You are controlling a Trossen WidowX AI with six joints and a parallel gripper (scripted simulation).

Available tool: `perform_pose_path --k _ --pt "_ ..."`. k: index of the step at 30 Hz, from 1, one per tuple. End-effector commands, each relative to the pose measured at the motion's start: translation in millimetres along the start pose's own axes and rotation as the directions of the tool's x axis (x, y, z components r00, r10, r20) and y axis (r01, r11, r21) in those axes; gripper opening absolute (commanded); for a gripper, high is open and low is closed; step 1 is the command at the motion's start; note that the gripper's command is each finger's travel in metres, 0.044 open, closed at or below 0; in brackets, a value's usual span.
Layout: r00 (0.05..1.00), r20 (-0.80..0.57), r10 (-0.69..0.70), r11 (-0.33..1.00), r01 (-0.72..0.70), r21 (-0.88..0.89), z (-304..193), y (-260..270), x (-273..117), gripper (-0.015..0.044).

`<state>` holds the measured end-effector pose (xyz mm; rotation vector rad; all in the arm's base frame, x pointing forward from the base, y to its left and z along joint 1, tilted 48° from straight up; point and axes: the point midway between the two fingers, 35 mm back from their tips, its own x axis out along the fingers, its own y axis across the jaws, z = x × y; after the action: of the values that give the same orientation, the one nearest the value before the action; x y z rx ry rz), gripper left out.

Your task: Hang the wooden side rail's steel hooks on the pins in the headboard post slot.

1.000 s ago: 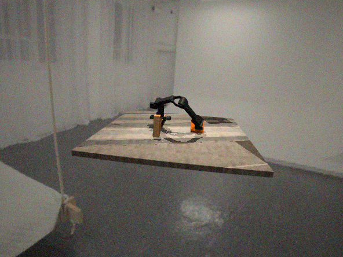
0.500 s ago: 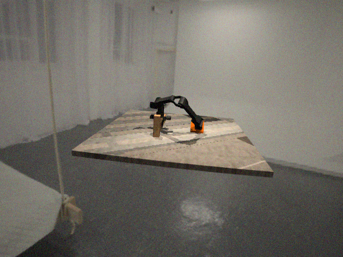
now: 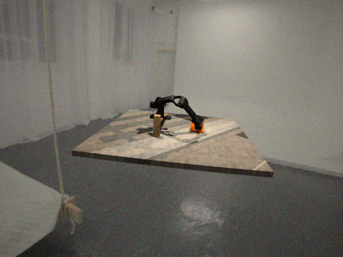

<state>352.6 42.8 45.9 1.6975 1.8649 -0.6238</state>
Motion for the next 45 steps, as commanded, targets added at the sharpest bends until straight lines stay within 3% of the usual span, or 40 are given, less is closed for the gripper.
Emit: perform_pose_path --k 1,45 --pt "1.0 0.012 0.012 1.0 -0.012 -0.006 1.7 1.4 -6.6 0.0" --pt "1.0 0.012 0.012 1.0 -0.012 -0.006 1.7 1.3 -13.9 0.0"
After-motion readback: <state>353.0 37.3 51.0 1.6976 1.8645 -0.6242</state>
